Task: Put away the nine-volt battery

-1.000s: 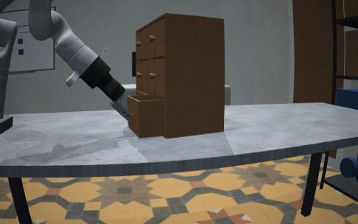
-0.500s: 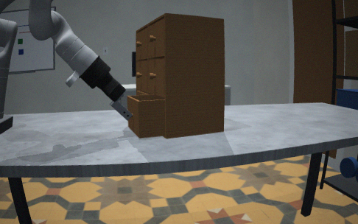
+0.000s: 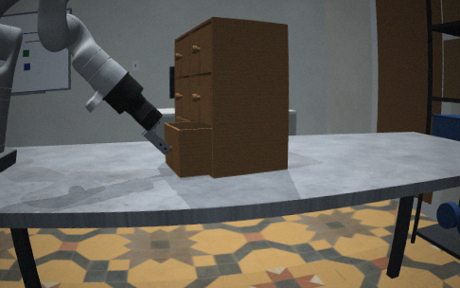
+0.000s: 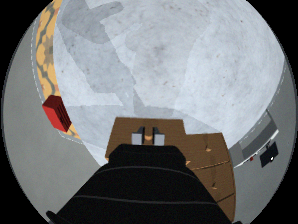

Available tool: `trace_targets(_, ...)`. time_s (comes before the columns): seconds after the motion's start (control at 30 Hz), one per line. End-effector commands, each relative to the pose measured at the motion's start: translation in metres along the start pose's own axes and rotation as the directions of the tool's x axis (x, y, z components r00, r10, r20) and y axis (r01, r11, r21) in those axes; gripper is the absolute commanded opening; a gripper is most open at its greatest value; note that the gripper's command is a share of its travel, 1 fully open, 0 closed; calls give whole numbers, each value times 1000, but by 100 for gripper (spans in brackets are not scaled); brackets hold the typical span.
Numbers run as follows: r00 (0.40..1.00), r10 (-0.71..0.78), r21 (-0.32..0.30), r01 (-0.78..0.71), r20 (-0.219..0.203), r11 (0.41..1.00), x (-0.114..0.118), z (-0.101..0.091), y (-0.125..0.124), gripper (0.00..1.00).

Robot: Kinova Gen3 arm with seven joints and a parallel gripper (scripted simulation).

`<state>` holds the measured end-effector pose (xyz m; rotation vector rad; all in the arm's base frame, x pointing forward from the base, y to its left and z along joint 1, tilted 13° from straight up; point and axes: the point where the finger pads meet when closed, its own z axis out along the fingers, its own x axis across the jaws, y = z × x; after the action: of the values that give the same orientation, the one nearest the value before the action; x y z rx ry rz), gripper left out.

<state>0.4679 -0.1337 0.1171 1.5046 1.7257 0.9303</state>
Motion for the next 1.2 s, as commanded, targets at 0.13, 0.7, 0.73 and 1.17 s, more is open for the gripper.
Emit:
trace_targets(0.13,1000,-2,-2,2,0,1000,0,1,2,37)
trace_targets(0.7,1000,-2,-2,2,0,1000,0,6,7,37)
trace_targets(0.73,1000,-2,-2,2,0,1000,0,7,7,37)
trace_targets(1.17,1000,-2,-2,2,0,1000,0,11,12,37)
